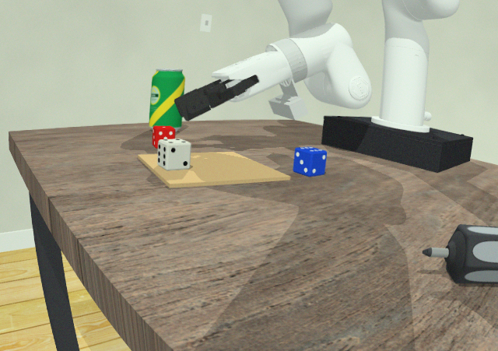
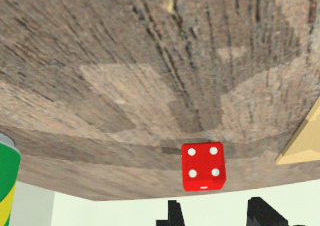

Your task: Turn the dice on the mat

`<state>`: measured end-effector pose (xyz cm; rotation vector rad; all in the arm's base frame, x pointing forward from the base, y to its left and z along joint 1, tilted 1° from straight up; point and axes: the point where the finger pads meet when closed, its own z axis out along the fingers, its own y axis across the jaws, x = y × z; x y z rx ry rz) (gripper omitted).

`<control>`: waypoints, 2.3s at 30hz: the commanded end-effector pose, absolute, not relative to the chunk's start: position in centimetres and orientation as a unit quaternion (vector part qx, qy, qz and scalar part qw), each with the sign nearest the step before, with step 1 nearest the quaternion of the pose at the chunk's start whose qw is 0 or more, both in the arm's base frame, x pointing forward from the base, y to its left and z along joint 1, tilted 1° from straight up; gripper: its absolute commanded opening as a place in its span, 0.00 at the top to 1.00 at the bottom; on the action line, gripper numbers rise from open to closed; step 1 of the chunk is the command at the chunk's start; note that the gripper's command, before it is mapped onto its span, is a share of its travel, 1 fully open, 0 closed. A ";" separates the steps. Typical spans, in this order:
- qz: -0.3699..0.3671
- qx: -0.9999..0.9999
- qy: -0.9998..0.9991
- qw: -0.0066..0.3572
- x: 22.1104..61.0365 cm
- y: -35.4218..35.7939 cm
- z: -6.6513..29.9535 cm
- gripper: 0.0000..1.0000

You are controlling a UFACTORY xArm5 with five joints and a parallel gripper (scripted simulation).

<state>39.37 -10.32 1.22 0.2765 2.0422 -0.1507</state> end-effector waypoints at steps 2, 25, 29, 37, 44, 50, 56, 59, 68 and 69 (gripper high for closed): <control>-0.063 0.115 0.849 0.512 39.4 -10.3 2.4 0.53; -0.062 0.116 0.857 0.499 39.6 -10.4 5.8 0.53; -0.058 0.118 0.872 0.472 39.8 -10.5 5.8 0.53; -0.051 0.122 0.904 0.407 40.4 -10.7 6.1 0.53; -0.040 0.126 0.939 0.317 41.3 -10.9 6.6 0.53; -0.031 0.128 0.961 0.244 42.1 -11.1 7.1 0.53; -0.024 0.129 0.974 0.186 42.6 -11.3 7.5 0.53; -0.017 0.129 0.983 0.130 43.1 -11.4 7.8 0.53; -0.003 0.128 0.991 0.023 44.1 -11.7 8.4 0.53; -0.003 0.128 0.991 0.023 44.1 -11.7 8.4 0.53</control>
